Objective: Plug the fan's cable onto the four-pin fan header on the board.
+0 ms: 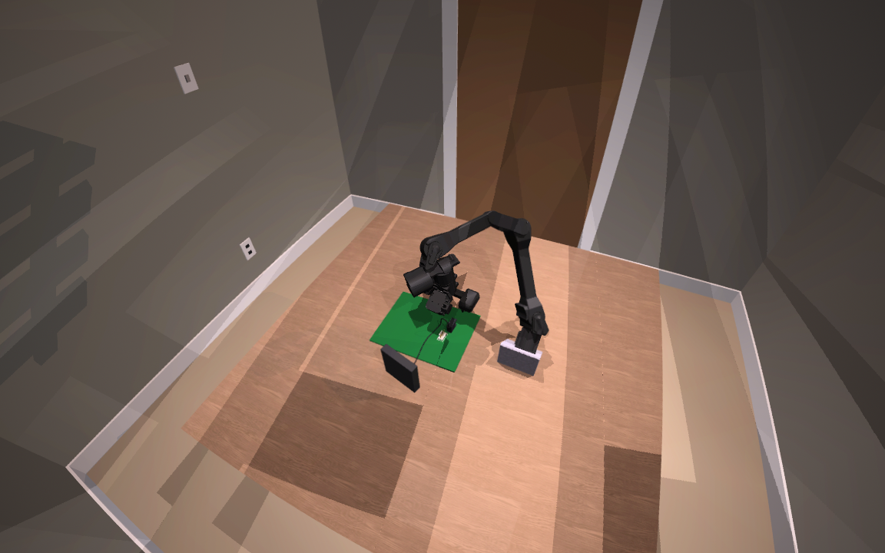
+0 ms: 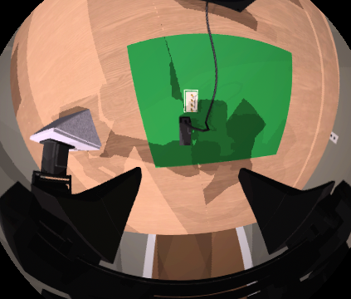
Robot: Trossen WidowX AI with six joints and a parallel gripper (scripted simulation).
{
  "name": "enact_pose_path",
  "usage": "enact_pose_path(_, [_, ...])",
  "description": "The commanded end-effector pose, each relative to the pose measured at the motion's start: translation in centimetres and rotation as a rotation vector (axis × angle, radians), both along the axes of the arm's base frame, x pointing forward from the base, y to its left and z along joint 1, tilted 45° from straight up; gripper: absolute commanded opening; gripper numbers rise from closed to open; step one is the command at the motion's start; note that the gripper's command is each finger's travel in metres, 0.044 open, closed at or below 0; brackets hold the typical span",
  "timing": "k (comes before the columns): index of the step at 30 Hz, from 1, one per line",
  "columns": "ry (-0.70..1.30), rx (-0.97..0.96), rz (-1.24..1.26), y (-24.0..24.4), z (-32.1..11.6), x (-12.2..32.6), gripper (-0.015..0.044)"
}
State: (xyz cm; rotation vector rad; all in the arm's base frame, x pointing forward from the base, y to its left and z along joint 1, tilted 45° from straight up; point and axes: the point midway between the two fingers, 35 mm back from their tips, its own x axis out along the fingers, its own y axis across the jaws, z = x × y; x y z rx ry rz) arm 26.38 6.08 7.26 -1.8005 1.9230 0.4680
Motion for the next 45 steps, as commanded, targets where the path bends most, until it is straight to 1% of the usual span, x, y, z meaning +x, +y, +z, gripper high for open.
enact_pose_path(1, [0.028, -0.018, 0.029, 0.2, -0.2, -0.2, 0.0440])
enact_pose_path(6, [0.028, -0.017, 0.029, -0.3, -0.7, -0.2, 0.0440])
enact_pose_path(12, [0.027, -0.019, 0.029, -4.0, -4.5, -0.3, 0.0440])
enact_pose_path(45, [0.027, -0.021, 0.028, -7.0, -7.5, -0.3, 0.0440])
